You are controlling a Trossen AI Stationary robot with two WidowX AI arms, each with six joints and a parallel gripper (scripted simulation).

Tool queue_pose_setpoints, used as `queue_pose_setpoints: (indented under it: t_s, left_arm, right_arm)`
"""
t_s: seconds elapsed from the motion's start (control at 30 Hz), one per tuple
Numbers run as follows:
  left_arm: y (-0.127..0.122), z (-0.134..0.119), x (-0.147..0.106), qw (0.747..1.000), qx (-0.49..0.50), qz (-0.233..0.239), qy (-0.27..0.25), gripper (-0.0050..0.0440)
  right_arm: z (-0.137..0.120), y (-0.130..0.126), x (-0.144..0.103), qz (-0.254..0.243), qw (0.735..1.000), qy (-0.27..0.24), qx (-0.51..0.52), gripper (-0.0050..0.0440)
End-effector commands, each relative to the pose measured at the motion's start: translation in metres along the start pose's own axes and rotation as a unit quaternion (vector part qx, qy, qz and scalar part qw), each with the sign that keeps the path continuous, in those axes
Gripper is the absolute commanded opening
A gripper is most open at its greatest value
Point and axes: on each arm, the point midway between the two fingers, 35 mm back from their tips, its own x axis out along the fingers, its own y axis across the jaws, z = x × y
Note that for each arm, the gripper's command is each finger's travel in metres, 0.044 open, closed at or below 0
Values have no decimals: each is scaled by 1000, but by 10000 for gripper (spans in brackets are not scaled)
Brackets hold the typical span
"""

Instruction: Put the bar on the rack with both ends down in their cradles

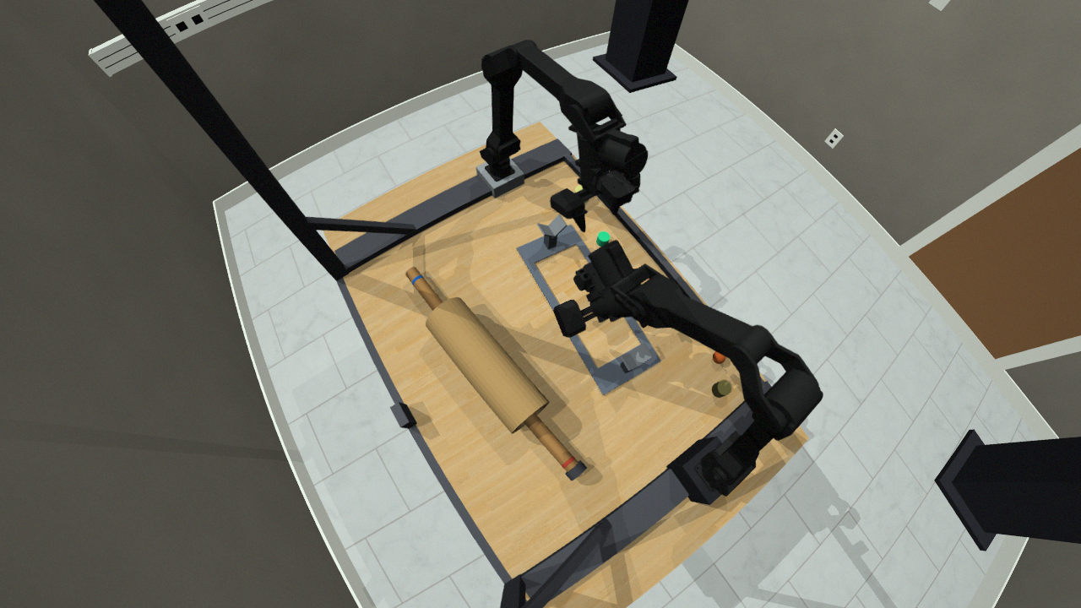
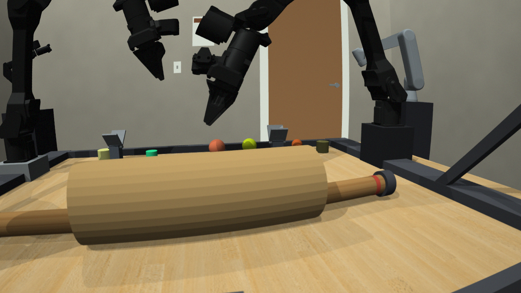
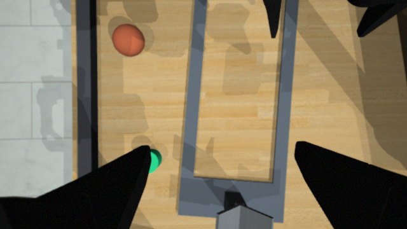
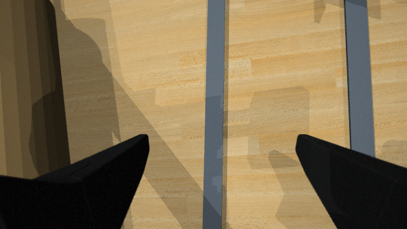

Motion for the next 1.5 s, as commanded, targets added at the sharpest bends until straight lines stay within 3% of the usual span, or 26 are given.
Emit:
queue_pose_setpoints:
  t_s: [0.0, 0.1, 0.2, 0.23, 0.67, 0.8, 1.0, 1.03, 1.23, 1.3, 1.47]
  left_arm:
    - [-41, 8, 3, 1000, -3, -7, -7, 400]
    - [-75, 1, 10, 1000, -4, -16, 5, 400]
    - [-86, 3, 14, 1000, -6, -16, 8, 400]
    - [-79, 5, 15, 1000, -11, -10, 8, 400]
    - [-221, -42, 46, 999, -12, -16, 47, 400]
    - [-227, -44, 45, 999, -17, -15, 43, 400]
    - [-286, -88, 57, 998, -11, -8, 58, 400]
    - [-294, -93, 58, 998, -14, -7, 57, 400]
    - [-329, -124, 63, 998, -17, 1, 56, 400]
    - [-329, -124, 63, 998, -17, 1, 56, 400]
    - [-345, -163, 79, 996, -30, 15, 85, 400]
  right_arm:
    - [-9, 34, -17, -2, 1000, -6, -12, 400]
    - [-23, 56, -22, -5, 1000, -1, -22, 400]
    - [-23, 62, -22, -5, 1000, -1, -22, 400]
    - [-13, 59, -20, -4, 1000, -7, -18, 400]
    - [-81, 135, -46, 6, 999, 21, -49, 400]
    - [-83, 137, -44, 3, 999, 23, -48, 400]
    - [-112, 166, -61, 11, 998, 26, -64, 400]
    - [-123, 166, -52, 0, 997, 42, -67, 400]
    - [-148, 176, -49, -10, 995, 60, -75, 400]
    - [-148, 176, -49, -10, 995, 60, -75, 400]
    - [-195, 180, -39, -24, 989, 111, -96, 400]
